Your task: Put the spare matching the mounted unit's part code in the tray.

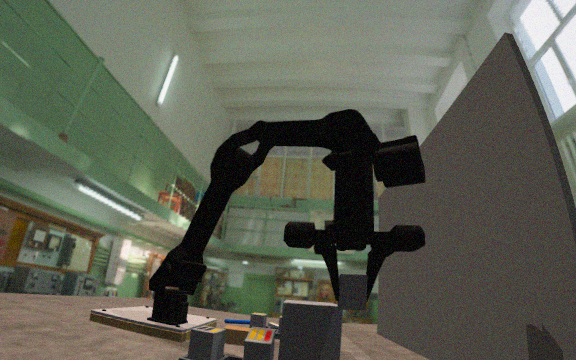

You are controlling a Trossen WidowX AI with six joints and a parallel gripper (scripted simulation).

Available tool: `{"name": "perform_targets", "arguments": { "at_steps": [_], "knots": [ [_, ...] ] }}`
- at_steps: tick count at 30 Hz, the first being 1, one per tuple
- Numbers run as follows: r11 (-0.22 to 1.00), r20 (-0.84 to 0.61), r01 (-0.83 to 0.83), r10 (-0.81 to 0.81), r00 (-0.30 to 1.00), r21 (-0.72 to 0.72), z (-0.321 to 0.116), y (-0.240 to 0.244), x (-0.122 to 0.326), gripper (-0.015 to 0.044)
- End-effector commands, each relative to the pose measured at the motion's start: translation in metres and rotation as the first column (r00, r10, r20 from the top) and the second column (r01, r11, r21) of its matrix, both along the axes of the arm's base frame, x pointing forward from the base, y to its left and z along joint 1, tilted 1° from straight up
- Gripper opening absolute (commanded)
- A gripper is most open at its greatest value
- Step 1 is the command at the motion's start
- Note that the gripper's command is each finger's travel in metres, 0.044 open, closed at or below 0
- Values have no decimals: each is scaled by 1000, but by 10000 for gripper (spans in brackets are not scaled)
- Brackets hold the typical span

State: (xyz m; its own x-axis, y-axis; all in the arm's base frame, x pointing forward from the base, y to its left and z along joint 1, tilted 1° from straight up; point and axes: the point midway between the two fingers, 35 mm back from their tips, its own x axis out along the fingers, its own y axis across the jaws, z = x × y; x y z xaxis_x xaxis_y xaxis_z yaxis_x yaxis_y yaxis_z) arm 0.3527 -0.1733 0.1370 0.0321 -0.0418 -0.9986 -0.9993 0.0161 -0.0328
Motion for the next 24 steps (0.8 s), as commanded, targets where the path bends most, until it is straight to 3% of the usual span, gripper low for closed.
{"name": "perform_targets", "arguments": {
  "at_steps": [1,24],
  "knots": [
    [1000,-3,-7,7,1000,3,-4,0,0,0],
    [1000,-3,-7,7,1000,3,-20,0,0,0]
  ]
}}
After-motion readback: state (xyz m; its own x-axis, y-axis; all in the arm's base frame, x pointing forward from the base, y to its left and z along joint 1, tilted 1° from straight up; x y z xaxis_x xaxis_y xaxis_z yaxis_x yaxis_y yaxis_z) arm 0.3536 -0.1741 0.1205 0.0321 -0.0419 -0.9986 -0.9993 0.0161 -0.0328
